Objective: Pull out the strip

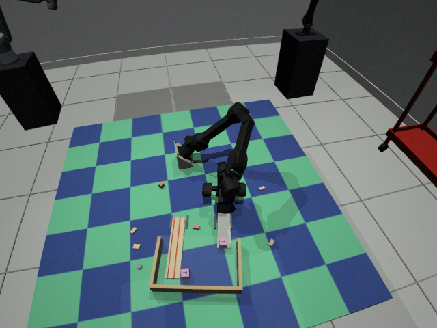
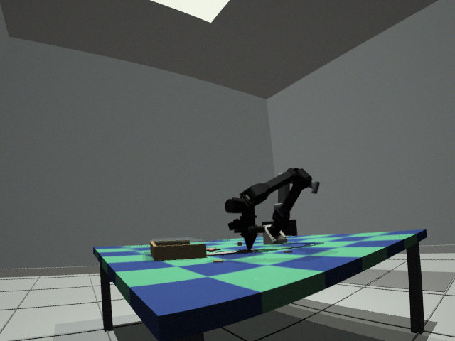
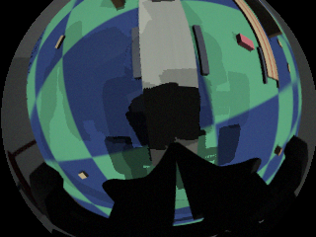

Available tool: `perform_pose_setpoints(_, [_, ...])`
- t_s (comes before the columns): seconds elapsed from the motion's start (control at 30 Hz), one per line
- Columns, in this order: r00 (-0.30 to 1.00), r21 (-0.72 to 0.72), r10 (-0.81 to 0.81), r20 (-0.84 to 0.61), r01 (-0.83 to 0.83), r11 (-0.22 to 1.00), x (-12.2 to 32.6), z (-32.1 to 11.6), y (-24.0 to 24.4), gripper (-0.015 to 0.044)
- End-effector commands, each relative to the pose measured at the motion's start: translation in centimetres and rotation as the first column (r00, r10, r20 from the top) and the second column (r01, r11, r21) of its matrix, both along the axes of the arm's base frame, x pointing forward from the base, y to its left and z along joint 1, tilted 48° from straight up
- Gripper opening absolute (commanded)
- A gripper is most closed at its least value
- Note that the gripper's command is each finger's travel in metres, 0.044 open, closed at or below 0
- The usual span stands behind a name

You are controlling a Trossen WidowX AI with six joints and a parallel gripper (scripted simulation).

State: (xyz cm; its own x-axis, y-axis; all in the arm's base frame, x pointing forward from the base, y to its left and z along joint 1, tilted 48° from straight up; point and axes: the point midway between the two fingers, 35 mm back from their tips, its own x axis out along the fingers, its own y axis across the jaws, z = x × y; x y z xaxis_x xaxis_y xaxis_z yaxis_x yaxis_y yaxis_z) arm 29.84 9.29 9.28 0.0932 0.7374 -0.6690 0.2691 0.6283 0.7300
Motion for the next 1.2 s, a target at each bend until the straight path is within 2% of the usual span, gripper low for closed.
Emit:
perform_pose_setpoints(0.0, [0.999,0.006,0.016,-0.03,-0.016,1.0,-1.4,-0.5,0.7,0.0])
perform_pose_setpoints(1.17, [0.999,0.007,0.016,-0.032,-0.016,1.0,-5.7,0.3,1.8,0.0])
